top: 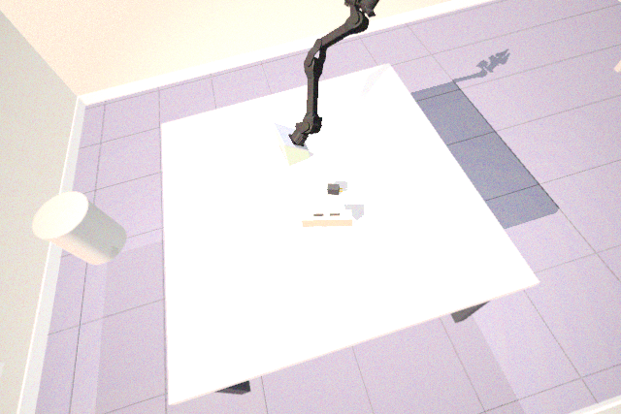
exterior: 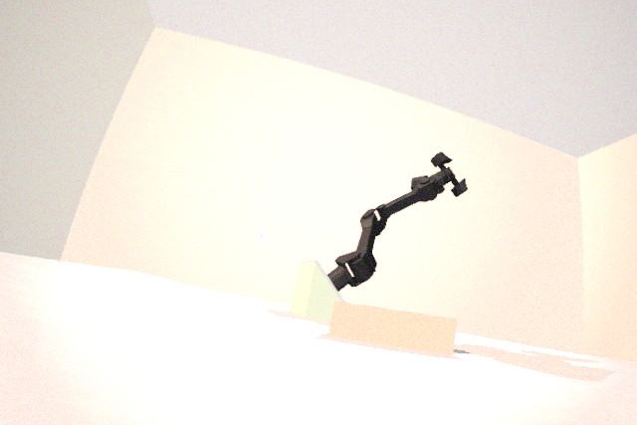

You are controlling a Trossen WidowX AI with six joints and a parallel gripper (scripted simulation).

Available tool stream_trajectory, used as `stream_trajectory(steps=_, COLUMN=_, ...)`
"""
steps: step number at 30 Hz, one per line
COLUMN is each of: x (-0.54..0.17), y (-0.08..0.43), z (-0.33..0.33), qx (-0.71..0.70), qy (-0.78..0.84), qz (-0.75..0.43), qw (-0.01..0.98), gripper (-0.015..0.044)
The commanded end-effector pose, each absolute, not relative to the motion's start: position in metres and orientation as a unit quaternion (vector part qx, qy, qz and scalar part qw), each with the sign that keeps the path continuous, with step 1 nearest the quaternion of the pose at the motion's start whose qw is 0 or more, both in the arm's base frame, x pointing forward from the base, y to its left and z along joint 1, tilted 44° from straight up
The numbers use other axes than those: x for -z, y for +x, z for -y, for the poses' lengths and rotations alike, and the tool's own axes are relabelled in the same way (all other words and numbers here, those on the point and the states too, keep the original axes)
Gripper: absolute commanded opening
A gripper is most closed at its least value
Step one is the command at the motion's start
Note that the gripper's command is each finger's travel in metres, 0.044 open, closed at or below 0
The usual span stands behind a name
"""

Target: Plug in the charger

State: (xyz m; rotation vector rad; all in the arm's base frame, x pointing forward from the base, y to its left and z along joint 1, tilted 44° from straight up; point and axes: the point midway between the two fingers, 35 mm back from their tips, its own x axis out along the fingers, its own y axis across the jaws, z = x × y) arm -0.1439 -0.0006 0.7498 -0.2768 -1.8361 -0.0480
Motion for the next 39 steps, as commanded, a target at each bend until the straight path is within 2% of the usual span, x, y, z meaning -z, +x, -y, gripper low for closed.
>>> stream_trajectory(steps=1, x=-0.755, y=-0.071, z=-0.023, qx=0.010, qy=-0.170, qz=0.733, qw=0.659, gripper=0.0440)
stream_trajectory(steps=11, x=-0.726, y=0.093, z=-0.059, qx=-0.025, qy=-0.270, qz=0.573, qw=0.773, gripper=0.0440)
stream_trajectory(steps=21, x=-0.643, y=0.245, z=-0.068, qx=-0.074, qy=-0.340, qz=0.376, qw=0.859, gripper=0.0440)
stream_trajectory(steps=30, x=-0.554, y=0.332, z=-0.064, qx=-0.125, qy=-0.388, qz=0.222, qw=0.886, gripper=0.0440)
stream_trajectory(steps=39, x=-0.446, y=0.391, z=-0.055, qx=-0.195, qy=-0.405, qz=0.065, qw=0.891, gripper=0.0440)
